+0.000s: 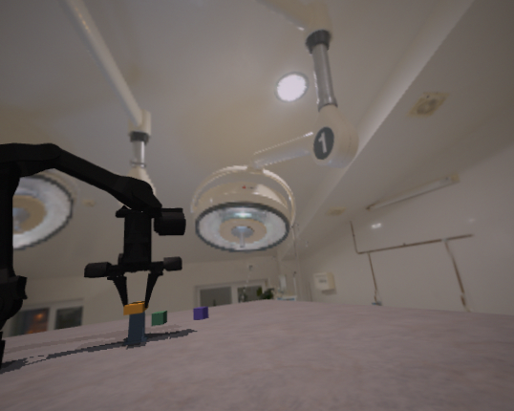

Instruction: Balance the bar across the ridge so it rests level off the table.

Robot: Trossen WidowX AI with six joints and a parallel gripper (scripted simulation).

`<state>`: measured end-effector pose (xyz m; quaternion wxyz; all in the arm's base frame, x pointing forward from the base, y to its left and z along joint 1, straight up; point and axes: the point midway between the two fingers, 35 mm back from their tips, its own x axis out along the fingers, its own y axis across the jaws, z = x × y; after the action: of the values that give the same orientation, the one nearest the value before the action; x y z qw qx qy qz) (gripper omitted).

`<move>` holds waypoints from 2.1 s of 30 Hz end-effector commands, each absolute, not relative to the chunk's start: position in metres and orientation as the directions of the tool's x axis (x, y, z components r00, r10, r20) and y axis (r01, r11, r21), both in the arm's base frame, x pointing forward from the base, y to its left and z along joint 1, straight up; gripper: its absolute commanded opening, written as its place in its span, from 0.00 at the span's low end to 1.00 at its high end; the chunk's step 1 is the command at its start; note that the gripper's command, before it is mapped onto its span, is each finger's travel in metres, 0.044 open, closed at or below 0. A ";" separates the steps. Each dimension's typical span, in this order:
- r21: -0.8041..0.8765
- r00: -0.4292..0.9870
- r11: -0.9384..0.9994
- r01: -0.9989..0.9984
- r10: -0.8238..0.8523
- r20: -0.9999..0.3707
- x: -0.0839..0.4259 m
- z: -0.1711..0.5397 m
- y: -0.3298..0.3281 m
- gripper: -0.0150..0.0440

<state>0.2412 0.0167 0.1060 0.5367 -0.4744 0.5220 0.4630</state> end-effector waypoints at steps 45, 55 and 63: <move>-0.026 0.027 0.121 -0.992 0.002 -1.000 0.244 0.133 0.017 1.00; -0.025 0.026 0.121 -0.992 0.002 -1.000 0.239 0.206 0.017 1.00; -0.025 0.026 0.121 -0.992 0.002 -1.000 0.239 0.206 0.017 1.00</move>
<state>0.2378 0.0165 0.2031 0.5347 -0.4729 0.5241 0.4646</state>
